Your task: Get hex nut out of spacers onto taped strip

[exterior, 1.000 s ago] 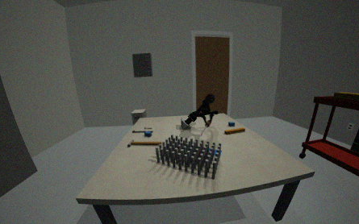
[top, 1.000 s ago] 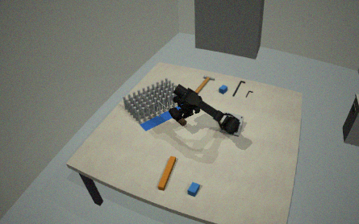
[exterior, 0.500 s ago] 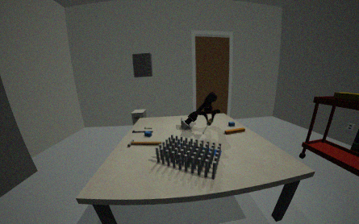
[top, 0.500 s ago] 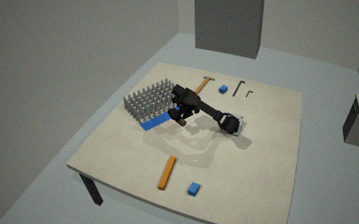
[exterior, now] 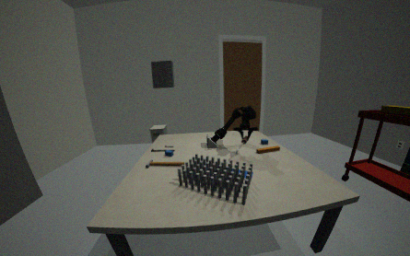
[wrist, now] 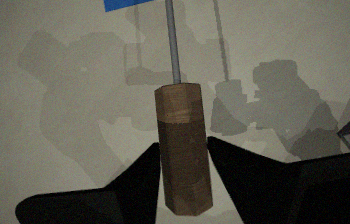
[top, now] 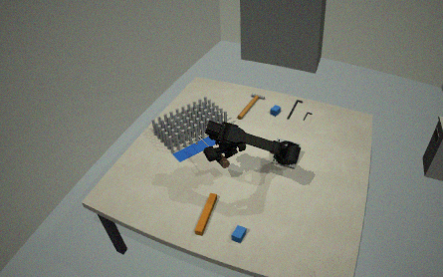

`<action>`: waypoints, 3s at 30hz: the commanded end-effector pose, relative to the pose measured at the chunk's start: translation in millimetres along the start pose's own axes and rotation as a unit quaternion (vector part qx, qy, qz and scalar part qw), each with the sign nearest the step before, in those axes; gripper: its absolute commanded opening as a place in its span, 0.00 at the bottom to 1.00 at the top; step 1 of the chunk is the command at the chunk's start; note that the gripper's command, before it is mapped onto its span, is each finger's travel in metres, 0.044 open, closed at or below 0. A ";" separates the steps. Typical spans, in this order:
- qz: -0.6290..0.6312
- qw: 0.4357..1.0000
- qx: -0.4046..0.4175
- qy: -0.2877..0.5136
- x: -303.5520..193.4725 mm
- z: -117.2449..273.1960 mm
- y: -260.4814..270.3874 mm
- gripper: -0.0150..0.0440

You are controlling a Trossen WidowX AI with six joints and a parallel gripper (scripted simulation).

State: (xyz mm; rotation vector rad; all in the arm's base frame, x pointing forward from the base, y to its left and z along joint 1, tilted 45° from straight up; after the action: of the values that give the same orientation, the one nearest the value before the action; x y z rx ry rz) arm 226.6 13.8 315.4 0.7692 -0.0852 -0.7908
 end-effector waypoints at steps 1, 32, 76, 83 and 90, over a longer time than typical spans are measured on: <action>-0.005 1.000 -0.011 -0.008 -15.1 2.9 8.1 0.25; -0.041 0.998 -0.017 -0.042 -134.0 44.8 32.6 0.25; -0.136 0.989 0.051 -0.035 -189.3 102.8 13.2 0.25; -0.136 0.989 0.051 -0.035 -190.1 97.8 14.4 0.25; -0.136 0.989 0.050 -0.035 -191.0 92.9 15.5 0.25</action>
State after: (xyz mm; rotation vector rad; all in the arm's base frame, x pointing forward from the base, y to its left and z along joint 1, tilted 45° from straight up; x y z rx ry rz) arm 66.1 91.6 434.4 0.8634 -0.0773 -1.0716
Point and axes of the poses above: the point midway between the two fingers, 35 mm back from their tips, its own z axis back along the fingers, its own y axis across the jaws, x = y × z, the point moved 9 cm from there along z, back along the fingers, and after that the axes turned 2 degrees about -z, right-handed, at the moved point
